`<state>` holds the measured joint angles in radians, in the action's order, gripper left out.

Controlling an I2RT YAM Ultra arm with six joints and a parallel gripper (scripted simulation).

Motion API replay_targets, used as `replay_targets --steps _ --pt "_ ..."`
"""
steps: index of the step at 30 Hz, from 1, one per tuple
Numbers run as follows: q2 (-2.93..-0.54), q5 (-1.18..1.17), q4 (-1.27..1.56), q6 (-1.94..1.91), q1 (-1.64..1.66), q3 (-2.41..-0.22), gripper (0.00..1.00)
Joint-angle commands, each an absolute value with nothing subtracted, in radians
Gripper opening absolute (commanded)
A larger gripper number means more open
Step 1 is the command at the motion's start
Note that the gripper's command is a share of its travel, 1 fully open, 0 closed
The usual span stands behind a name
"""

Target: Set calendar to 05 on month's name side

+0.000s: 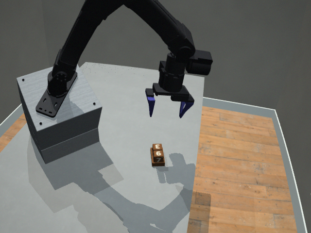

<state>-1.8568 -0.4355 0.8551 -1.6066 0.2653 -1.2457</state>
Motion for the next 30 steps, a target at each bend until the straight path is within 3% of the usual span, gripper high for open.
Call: replay_targets --steps 1,8,30 --pt "-1.778 -0.361 0.685 -1.626 0.24 -1.117 1.0" --pt "-1.73 -0.334 0.609 -1.633 0.213 -1.017 1.0" --pt "-1.79 -0.328 0.52 -1.657 0.19 -0.996 1.0"
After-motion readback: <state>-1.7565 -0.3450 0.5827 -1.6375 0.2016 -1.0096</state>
